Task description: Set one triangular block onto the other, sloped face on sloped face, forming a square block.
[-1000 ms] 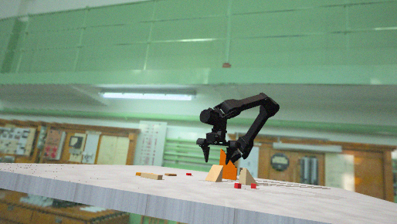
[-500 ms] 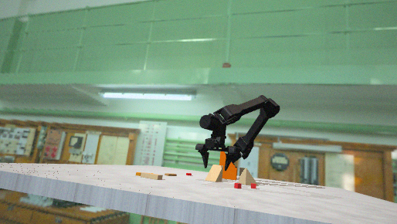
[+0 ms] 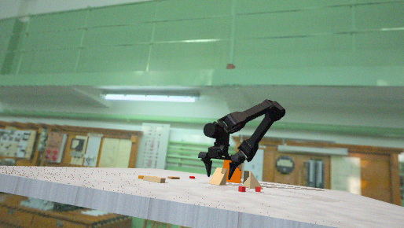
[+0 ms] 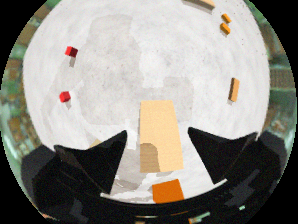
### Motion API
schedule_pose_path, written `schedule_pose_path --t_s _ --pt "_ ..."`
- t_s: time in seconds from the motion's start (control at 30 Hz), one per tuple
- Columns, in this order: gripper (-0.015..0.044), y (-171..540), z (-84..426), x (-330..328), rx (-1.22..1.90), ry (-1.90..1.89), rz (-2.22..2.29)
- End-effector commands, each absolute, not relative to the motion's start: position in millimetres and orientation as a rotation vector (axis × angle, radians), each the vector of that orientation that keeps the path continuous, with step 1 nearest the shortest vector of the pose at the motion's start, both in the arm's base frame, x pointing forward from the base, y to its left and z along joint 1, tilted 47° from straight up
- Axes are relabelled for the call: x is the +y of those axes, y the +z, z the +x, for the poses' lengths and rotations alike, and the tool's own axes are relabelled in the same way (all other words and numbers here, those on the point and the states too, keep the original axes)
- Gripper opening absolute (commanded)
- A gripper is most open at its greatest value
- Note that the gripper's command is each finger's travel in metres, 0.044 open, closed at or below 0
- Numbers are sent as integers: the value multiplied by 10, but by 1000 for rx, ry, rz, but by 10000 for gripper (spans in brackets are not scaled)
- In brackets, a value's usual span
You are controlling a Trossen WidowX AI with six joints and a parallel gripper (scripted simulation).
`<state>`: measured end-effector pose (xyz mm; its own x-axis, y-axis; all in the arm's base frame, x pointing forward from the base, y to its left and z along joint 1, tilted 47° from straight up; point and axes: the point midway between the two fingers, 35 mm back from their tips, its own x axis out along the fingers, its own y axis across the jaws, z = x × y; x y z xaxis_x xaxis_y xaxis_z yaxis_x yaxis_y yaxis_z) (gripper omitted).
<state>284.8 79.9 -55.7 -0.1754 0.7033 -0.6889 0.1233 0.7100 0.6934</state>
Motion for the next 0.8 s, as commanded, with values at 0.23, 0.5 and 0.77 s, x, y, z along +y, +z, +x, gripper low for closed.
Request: schedule_pose_path --t_s 0.23,0.5,0.77 --pt "440 -663 2784 922 1703 593 680" --pt "256 -665 2783 924 1703 593 680" --pt "164 -665 2783 924 1703 593 680"
